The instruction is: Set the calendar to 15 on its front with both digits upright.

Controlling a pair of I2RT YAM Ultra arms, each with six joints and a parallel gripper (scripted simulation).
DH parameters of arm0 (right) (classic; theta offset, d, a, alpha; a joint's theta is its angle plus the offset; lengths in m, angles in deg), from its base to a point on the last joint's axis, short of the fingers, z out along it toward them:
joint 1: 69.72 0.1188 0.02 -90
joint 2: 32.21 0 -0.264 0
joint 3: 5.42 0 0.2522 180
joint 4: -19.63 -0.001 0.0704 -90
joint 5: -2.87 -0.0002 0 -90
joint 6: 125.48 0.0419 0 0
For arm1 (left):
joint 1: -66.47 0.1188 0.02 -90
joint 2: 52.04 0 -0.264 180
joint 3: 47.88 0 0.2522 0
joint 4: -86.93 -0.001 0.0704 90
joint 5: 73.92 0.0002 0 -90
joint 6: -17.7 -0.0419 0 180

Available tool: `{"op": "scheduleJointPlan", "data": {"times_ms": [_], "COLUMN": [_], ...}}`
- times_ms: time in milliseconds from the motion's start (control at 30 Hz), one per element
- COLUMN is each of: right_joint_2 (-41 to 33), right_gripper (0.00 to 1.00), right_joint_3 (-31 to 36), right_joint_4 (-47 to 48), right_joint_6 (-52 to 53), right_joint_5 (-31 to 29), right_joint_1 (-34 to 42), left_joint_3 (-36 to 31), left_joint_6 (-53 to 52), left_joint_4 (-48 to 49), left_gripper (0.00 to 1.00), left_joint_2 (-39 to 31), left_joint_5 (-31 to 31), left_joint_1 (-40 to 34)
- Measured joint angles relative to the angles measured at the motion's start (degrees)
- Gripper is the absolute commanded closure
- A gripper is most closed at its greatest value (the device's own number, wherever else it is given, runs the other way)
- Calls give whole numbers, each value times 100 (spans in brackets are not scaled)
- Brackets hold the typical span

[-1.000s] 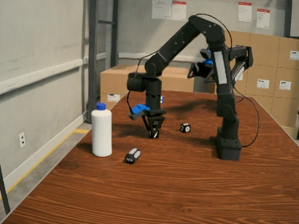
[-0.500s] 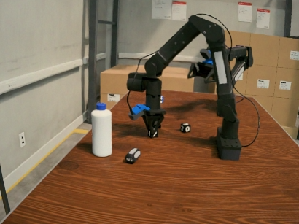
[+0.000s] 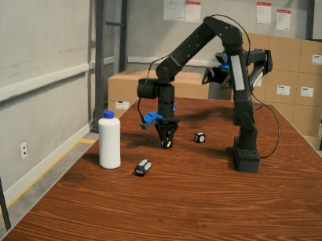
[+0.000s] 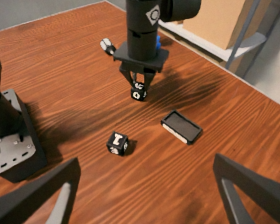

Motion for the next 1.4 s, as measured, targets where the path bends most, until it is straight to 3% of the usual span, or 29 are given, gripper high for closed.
{"op": "scheduleJointPlan", "data": {"times_ms": [467, 633, 1100, 1400], "right_joint_2": [-2, -118, -1965, -2212], "right_gripper": [0, 0, 0, 0], "right_joint_3": [0, 0, -24, -105], "right_joint_4": [-22, -468, -2094, -2413], "right_joint_6": [-4, -9, -13, -59], "right_joint_5": [4, 20, 28, 81], "right_joint_1": [0, -122, -844, -1047], "left_joint_3": [636, 693, 1432, 1462], "left_joint_6": [127, 636, 1794, 1331], "left_joint_4": [-964, -1019, -1095, -1097], "left_gripper": [74, 74, 74, 74], "left_joint_2": [-492, -442, 264, 286], "left_joint_5": [15, 50, 57, 52], "left_joint_1": [-7, -470, -1910, -1954]}}
